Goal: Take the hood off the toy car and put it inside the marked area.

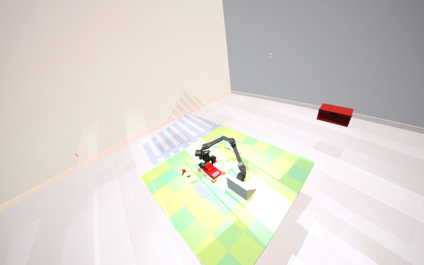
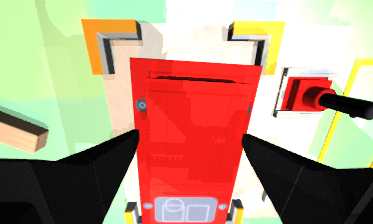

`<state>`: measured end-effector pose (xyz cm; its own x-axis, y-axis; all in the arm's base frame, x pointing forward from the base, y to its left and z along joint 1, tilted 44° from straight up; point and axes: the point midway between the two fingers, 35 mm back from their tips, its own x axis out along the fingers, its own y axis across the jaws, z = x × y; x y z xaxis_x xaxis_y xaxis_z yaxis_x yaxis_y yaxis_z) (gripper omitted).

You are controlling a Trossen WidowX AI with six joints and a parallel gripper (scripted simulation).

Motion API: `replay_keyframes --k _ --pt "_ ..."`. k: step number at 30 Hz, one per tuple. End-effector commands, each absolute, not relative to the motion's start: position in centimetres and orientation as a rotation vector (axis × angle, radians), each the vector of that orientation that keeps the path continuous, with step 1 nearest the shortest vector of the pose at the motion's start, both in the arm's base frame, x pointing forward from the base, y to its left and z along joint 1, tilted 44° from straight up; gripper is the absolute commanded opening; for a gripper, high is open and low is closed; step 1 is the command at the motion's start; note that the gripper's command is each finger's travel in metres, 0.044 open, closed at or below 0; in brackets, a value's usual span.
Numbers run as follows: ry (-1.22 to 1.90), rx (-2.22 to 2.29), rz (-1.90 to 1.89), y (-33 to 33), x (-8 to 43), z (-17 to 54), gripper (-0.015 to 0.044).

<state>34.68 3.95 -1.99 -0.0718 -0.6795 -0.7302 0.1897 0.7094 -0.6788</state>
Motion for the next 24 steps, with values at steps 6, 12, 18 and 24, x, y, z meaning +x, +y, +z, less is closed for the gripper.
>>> replay_keyframes --k 6,12,18,24 --pt "1.480 -0.425 -0.752 3.91 34.68 -2.02 0.0328" --pt "1.480 -0.425 -0.752 3.91 34.68 -2.02 0.0288" --pt "1.480 -0.425 -0.752 3.99 34.69 -1.95 0.0170" --pt "1.480 -0.426 -0.752 4.25 34.73 -1.68 0.0012"
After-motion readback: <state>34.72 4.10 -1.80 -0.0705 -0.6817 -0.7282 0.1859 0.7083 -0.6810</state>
